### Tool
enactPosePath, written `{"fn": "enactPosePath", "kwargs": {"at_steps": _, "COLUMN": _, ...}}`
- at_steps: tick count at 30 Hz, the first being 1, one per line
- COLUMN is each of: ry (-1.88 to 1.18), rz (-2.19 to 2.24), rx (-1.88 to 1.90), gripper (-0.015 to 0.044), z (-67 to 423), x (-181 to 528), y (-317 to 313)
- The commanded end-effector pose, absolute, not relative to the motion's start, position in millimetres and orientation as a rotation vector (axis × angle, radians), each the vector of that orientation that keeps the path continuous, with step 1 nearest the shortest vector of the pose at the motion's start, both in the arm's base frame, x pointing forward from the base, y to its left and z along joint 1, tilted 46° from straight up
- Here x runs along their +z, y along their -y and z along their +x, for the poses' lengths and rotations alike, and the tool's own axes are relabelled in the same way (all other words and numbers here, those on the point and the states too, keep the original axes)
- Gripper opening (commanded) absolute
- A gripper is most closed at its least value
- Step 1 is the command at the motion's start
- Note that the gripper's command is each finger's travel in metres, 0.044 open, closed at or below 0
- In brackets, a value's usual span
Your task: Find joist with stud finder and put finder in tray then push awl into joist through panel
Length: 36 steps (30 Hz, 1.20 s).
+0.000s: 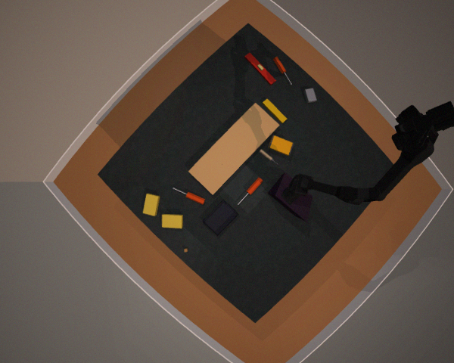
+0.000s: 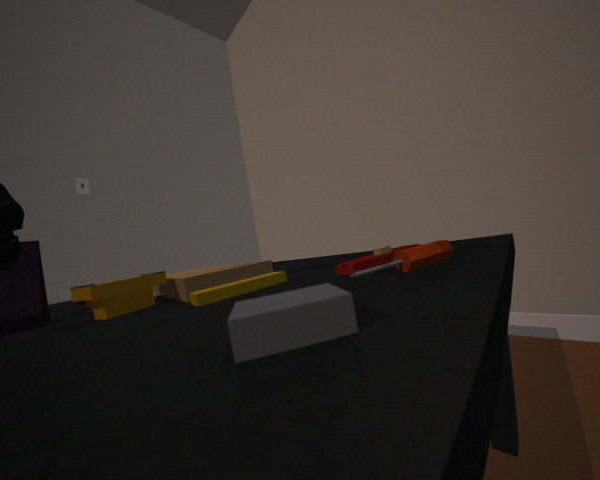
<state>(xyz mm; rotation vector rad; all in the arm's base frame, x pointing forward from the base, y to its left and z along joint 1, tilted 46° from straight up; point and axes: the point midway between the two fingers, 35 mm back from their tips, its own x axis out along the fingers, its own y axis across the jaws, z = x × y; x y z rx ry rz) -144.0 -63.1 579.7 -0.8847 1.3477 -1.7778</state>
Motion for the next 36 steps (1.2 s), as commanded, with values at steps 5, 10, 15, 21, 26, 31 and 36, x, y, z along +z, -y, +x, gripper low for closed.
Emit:
{"fn": "enactPosePath", "kwargs": {"at_steps": 5, "ry": -1.184, "rz": -0.875, "rx": -1.757, "gripper": 0.0440, "z": -120, "x": 574, "y": 83}}
{"fn": "enactPosePath", "kwargs": {"at_steps": 10, "ry": -0.887, "rz": -0.727, "rx": -1.722, "gripper": 0.0440, "z": -67, "x": 555, "y": 125}}
{"fn": "enactPosePath", "kwargs": {"at_steps": 15, "ry": -0.653, "rz": -0.546, "rx": -1.662, "gripper": 0.0440, "z": -16, "x": 530, "y": 156}}
{"fn": "enactPosePath", "kwargs": {"at_steps": 21, "ry": -0.478, "rz": -0.354, "rx": -1.597, "gripper": 0.0440, "z": 28, "x": 500, "y": 175}}
{"fn": "enactPosePath", "kwargs": {"at_steps": 26, "ry": -0.360, "rz": -0.182, "rx": -1.543, "gripper": 0.0440, "z": 63, "x": 472, "y": 186}}
{"fn": "enactPosePath", "kwargs": {"at_steps": 31, "ry": -0.260, "rz": 0.004, "rx": -1.491, "gripper": 0.0440, "z": 96, "x": 441, "y": 192}}
{"fn": "enactPosePath", "kwargs": {"at_steps": 36, "ry": -0.177, "rz": 0.200, "rx": -1.446, "gripper": 0.0440, "z": 125, "x": 407, "y": 193}}
